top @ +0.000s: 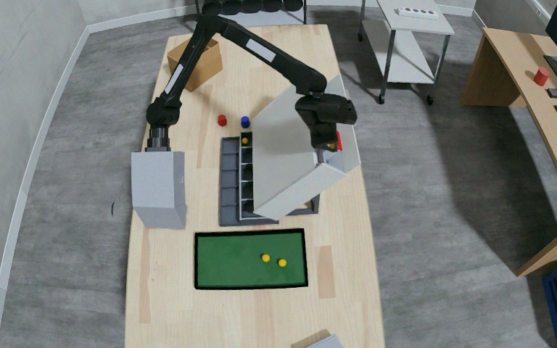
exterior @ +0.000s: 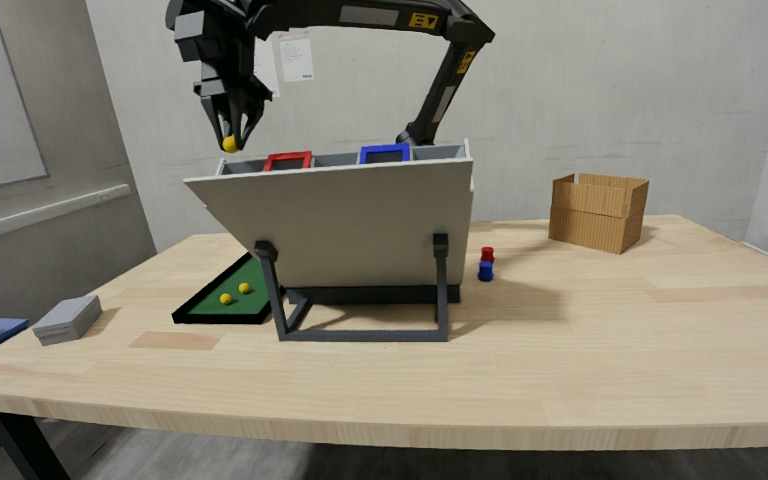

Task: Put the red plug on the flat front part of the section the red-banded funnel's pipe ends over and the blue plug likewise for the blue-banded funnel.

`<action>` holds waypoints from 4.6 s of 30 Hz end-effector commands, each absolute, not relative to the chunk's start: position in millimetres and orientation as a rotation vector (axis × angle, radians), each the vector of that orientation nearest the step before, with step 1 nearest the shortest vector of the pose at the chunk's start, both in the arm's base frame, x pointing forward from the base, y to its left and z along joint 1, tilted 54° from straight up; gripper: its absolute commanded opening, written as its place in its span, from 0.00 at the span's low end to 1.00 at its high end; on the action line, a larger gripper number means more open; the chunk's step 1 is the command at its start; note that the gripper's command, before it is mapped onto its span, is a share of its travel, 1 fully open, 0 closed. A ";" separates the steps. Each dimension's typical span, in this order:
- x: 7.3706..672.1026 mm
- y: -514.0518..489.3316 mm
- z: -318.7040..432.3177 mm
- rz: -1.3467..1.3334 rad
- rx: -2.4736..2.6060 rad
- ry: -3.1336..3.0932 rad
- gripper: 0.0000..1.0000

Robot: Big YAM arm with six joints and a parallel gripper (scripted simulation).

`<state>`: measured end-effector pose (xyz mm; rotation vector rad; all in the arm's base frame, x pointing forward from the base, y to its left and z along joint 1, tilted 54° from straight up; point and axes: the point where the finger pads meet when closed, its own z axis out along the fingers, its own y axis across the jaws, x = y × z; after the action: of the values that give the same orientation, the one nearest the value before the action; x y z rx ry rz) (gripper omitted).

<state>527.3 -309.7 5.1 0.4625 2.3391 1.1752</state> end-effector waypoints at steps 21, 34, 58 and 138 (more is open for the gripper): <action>538.5 -312.4 24.4 1.137 0.405 2.325 0.00; 529.8 -320.0 16.2 1.147 0.455 2.324 0.59; 529.9 -319.9 16.2 1.146 0.453 2.323 0.59; 525.6 -343.8 36.1 1.158 0.417 2.331 0.59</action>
<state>518.7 -318.9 22.7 0.4399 2.3506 1.2102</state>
